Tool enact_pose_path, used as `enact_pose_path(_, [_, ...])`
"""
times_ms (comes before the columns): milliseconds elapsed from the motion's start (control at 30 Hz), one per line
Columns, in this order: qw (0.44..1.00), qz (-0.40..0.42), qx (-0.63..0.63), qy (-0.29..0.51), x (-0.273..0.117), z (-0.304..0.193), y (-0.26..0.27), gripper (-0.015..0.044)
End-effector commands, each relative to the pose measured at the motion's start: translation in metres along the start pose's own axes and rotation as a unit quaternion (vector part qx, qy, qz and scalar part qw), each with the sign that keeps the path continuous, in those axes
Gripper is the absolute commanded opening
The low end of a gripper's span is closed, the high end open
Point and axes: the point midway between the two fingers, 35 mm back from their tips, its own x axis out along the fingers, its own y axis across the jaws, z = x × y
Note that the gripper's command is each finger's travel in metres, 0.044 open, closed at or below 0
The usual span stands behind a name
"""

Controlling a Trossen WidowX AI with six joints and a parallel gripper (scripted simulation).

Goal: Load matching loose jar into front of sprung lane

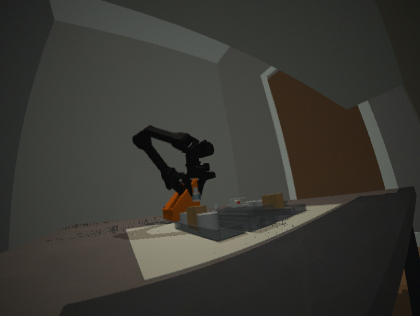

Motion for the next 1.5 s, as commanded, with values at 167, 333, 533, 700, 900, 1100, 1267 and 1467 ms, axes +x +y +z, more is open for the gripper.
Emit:
enact_pose_path(167, [1.000,0.003,-0.002,-0.001,0.020,0.020,0.027,0.0000])
enact_pose_path(333, [1.000,0.003,-0.004,-0.001,0.033,0.029,0.041,0.0000])
enact_pose_path(533, [1.000,0.003,-0.004,-0.001,0.038,0.030,0.044,0.0000])
enact_pose_path(700, [1.000,0.003,-0.004,-0.001,0.054,0.030,0.043,0.0000])
enact_pose_path(900, [1.000,0.002,-0.004,-0.001,0.059,0.030,0.043,0.0000])
enact_pose_path(1100, [1.000,0.002,-0.004,-0.001,0.059,0.032,0.043,0.0000])
enact_pose_path(1267, [1.000,0.002,-0.004,-0.001,0.059,0.034,0.043,0.0000])
enact_pose_path(1467, [1.000,0.002,-0.004,-0.001,0.059,0.037,0.043,0.0000])
